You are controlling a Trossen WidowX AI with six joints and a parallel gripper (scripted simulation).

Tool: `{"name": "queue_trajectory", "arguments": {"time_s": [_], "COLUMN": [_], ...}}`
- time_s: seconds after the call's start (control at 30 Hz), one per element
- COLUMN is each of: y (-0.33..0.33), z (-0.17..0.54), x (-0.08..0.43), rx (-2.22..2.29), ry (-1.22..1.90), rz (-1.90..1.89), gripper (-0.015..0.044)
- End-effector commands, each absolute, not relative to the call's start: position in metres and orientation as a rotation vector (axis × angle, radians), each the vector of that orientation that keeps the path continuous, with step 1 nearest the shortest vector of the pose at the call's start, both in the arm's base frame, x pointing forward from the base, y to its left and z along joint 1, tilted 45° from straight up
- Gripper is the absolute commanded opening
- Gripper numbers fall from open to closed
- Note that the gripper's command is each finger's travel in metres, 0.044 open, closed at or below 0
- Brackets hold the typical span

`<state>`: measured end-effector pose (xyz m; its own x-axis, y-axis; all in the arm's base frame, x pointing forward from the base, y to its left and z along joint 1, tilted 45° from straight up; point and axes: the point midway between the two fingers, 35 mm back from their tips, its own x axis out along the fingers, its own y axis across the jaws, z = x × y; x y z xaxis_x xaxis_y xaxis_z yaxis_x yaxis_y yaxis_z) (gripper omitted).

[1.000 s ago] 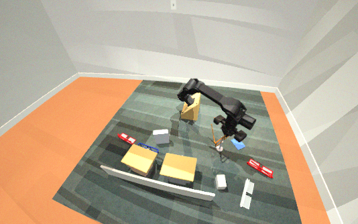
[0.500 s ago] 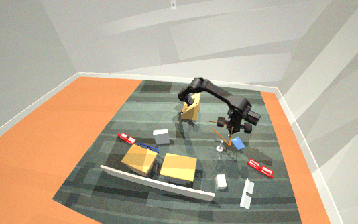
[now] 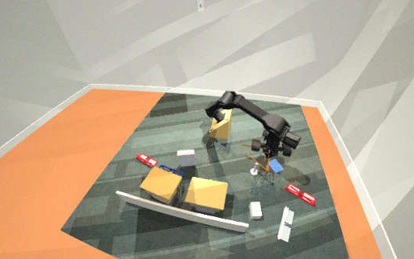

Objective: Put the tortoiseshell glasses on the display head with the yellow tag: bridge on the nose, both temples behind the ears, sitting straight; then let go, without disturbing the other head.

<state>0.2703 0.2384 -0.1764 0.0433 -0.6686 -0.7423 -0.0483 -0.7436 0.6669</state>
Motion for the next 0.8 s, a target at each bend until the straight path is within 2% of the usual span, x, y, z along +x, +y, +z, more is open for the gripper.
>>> {"name": "queue_trajectory", "arguments": {"time_s": [0.0,0.77], "y": [0.219,0.214], "z": [-0.194,-0.208], "x": [0.268,0.26], "rx": [1.831,1.831], "ry": [-0.728,-0.728], "rz": [-1.745,-1.745], "gripper": [0.0,0.0]}}
